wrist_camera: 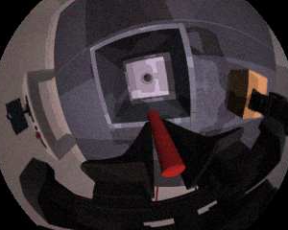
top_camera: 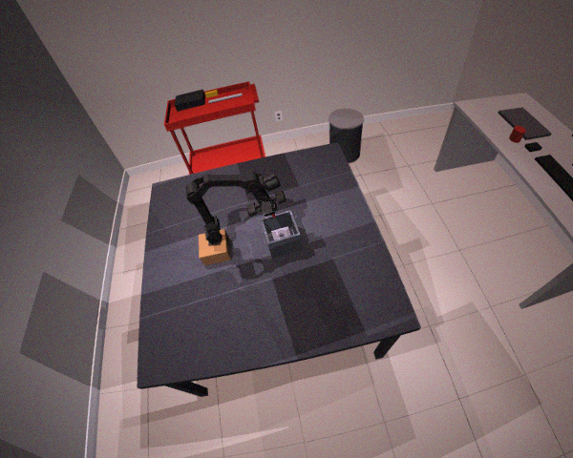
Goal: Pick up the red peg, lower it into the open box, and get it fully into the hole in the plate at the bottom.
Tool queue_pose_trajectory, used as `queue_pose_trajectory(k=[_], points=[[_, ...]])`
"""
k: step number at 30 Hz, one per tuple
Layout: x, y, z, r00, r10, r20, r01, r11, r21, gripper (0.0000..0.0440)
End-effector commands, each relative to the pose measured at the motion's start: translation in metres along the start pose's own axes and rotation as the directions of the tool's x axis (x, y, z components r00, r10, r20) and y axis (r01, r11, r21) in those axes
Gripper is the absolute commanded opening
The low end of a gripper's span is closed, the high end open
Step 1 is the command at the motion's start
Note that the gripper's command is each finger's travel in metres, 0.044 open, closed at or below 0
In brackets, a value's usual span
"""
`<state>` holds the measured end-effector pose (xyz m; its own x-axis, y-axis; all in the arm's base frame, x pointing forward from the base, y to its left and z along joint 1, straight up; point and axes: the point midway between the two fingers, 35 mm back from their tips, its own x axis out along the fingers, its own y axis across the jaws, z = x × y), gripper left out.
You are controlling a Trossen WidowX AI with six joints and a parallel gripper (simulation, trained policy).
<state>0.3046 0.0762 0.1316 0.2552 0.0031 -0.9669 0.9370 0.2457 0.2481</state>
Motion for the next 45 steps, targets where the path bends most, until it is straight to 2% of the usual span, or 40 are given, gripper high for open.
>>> queue_pose_trajectory(k=[1, 15, 45], points=[[0.002, 0.000, 0.007, 1.000, -0.015, -0.001, 0.015, 1.000, 0.000, 0.0000], [0.025, -0.003, 0.030, 0.997, -0.081, -0.002, 0.081, 0.997, -0.004, 0.0000], [0.096, -0.001, 0.044, 0.991, -0.127, -0.048, 0.125, 0.991, -0.048, 0.0000]])
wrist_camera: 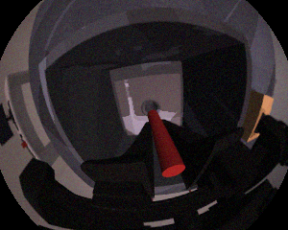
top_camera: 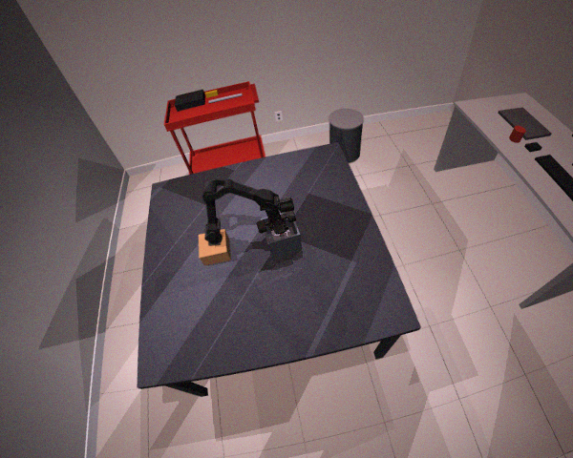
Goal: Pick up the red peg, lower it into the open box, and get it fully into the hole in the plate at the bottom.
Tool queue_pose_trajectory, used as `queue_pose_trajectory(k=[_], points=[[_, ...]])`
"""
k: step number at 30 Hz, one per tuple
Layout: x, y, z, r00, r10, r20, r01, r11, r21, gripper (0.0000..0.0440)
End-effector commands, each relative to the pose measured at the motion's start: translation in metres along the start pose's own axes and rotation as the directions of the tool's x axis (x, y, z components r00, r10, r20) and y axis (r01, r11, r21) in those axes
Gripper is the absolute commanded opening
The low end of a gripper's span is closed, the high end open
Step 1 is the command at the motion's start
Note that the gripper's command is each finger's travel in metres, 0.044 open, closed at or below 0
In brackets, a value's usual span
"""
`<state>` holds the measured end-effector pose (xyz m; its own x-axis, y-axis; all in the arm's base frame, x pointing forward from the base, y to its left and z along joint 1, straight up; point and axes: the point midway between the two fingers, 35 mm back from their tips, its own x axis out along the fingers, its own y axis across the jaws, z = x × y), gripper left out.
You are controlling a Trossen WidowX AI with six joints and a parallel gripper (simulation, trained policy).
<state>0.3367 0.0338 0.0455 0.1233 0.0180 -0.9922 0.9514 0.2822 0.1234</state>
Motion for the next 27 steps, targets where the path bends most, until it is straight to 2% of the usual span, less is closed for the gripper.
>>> queue_pose_trajectory(k=[1, 5, 11, 18, 21, 27], points=[[0.006, 0.001, 0.001, 1.000, -0.003, 0.001, 0.003, 1.000, -0.011, 0.0000], [0.012, 0.002, 0.003, 1.000, -0.017, 0.007, 0.018, 1.000, -0.023, 0.0017], [0.020, -0.001, 0.003, 0.999, -0.048, -0.005, 0.048, 0.998, -0.040, 0.0107], [0.019, -0.001, 0.006, 0.996, -0.078, -0.036, 0.077, 0.996, -0.037, 0.0107], [0.016, 0.002, 0.007, 0.994, -0.084, -0.069, 0.082, 0.996, -0.031, 0.0132], [0.007, 0.008, 0.009, 0.987, -0.078, -0.139, 0.078, 0.997, -0.011, 0.0154]])
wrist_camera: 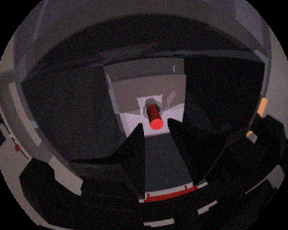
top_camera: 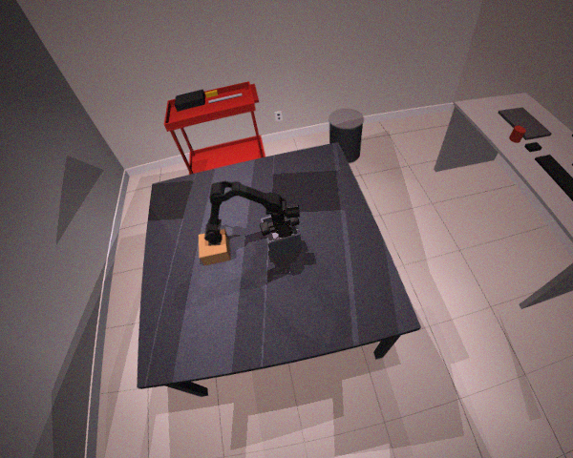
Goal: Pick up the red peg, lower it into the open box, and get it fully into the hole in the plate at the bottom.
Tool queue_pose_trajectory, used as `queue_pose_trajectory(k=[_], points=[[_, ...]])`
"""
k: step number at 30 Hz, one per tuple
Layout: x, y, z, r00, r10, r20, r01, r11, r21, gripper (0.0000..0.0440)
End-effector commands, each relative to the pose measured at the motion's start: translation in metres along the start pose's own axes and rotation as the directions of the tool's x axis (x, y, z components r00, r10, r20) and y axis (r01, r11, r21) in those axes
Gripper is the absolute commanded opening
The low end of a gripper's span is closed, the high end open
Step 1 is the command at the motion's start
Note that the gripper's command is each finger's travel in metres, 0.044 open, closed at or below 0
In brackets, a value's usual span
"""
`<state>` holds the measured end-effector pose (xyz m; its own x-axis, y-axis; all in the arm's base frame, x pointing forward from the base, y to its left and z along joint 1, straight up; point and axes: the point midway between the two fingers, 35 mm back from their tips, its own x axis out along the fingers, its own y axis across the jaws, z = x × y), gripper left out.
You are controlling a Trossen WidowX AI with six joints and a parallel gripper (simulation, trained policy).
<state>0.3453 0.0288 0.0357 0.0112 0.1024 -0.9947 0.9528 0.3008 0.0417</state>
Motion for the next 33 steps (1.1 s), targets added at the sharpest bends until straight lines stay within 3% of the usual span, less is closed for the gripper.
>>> queue_pose_trajectory(k=[1, 23, 33], points=[[-0.006, 0.003, 0.002, 0.999, 0.006, -0.037, -0.006, 1.000, 0.011, 0.0157], [-0.040, 0.017, 0.014, 0.977, 0.072, -0.199, -0.060, 0.996, 0.067, 0.0219], [-0.051, 0.028, 0.026, 0.968, 0.129, -0.217, -0.118, 0.991, 0.062, 0.0123]])
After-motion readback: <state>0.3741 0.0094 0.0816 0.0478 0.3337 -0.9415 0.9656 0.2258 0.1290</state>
